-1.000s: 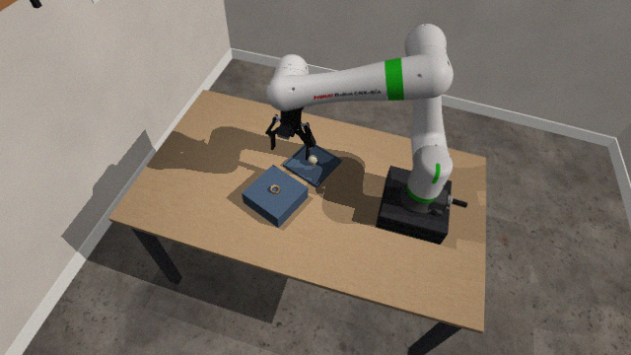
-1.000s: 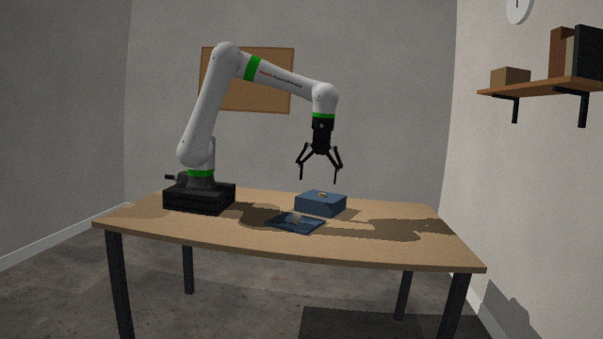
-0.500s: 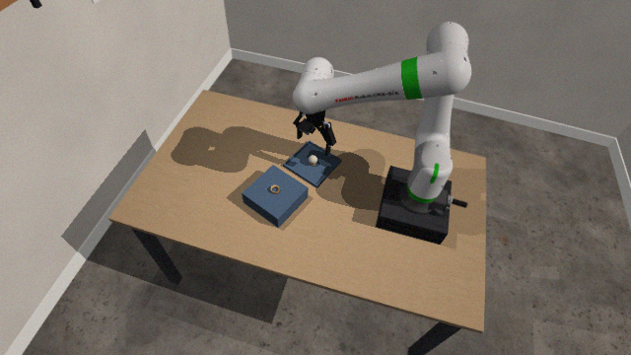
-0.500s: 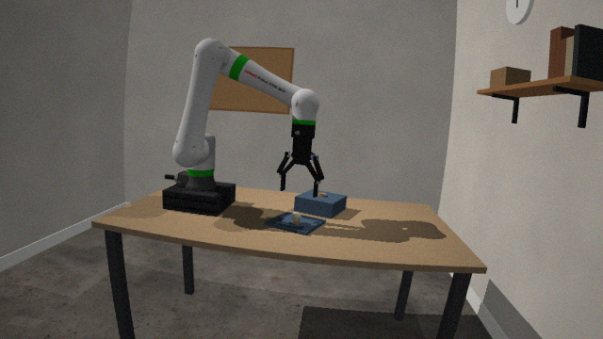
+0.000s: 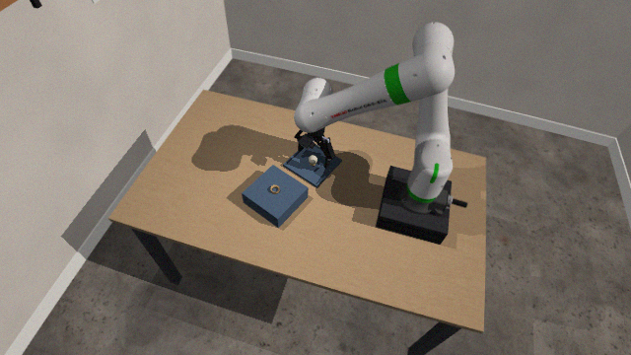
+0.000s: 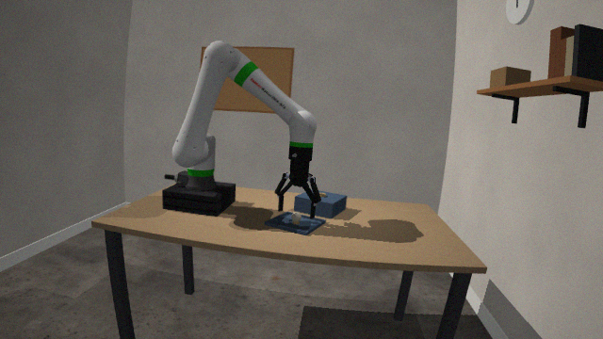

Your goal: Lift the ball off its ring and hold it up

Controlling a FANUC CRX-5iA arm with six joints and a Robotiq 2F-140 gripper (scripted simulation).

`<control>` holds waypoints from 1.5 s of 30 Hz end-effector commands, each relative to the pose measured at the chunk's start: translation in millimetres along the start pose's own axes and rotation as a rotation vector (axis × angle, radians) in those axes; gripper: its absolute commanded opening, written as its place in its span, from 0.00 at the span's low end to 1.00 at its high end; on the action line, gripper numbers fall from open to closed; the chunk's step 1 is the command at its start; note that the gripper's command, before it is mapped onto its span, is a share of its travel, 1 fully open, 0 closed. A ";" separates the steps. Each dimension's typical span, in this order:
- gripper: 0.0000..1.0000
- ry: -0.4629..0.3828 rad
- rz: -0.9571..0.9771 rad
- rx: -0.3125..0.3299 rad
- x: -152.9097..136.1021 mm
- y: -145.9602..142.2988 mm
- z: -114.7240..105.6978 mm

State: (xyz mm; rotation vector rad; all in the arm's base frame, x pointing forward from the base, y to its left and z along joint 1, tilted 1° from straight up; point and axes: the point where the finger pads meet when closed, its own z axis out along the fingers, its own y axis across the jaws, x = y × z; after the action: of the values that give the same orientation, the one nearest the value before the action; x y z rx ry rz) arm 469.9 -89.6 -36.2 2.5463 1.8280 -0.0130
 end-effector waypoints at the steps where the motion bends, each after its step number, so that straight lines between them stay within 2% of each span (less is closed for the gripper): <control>1: 1.00 0.000 0.000 -0.004 0.6 3.0 13.6; 8: 1.00 0.000 0.000 -0.004 0.6 3.0 13.6; 9: 0.10 0.000 0.000 -0.004 0.6 3.0 13.6; 29: 0.10 0.000 0.000 -0.004 0.6 3.0 13.2; 32: 0.10 0.000 0.000 -0.004 0.5 2.7 -3.1; 36: 0.10 0.000 0.000 -0.004 0.1 1.6 -49.2; 38: 0.10 0.000 0.000 -0.004 -0.1 1.2 -63.2; 45: 0.10 0.000 0.000 -0.004 -0.2 1.1 -66.0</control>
State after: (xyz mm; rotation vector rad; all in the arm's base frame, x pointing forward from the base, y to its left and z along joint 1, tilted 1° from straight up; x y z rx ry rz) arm 470.4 -89.2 29.0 2.5448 1.8269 -0.0107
